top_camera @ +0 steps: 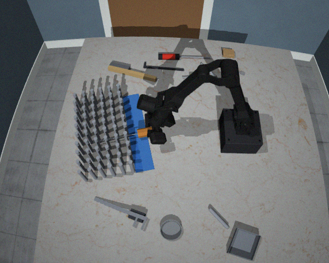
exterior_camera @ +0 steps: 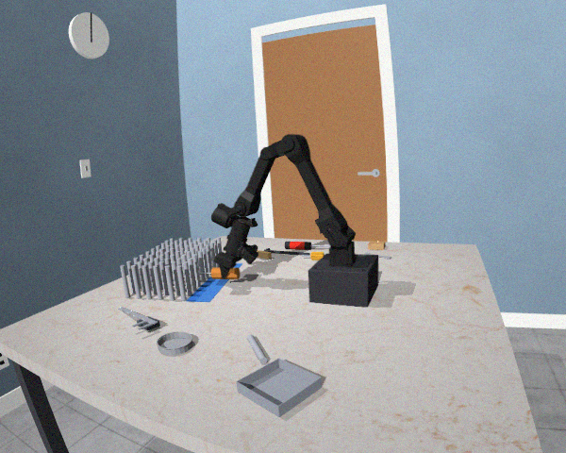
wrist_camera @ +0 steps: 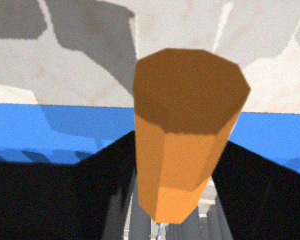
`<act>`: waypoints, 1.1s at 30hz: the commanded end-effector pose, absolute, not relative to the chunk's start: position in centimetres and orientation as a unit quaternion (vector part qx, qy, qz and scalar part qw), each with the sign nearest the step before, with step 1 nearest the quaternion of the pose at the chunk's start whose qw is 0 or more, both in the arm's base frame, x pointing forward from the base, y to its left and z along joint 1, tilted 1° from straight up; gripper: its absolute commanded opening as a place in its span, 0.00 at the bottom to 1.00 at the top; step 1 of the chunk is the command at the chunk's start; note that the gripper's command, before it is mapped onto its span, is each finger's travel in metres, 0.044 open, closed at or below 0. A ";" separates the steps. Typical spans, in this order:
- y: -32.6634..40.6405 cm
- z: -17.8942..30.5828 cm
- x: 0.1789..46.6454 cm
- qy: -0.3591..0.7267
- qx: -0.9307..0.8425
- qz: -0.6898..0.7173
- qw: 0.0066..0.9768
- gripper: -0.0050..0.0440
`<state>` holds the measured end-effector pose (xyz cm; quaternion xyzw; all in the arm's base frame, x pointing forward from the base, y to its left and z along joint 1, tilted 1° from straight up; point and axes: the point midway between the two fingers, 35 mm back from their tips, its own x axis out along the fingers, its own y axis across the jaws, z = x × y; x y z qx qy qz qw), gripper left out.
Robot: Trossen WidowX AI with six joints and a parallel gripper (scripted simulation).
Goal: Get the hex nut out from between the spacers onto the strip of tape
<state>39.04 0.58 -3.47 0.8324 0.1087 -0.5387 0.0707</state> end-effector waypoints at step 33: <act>1.1 -3.2 39.9 0.114 0.843 -0.520 0.077 0.00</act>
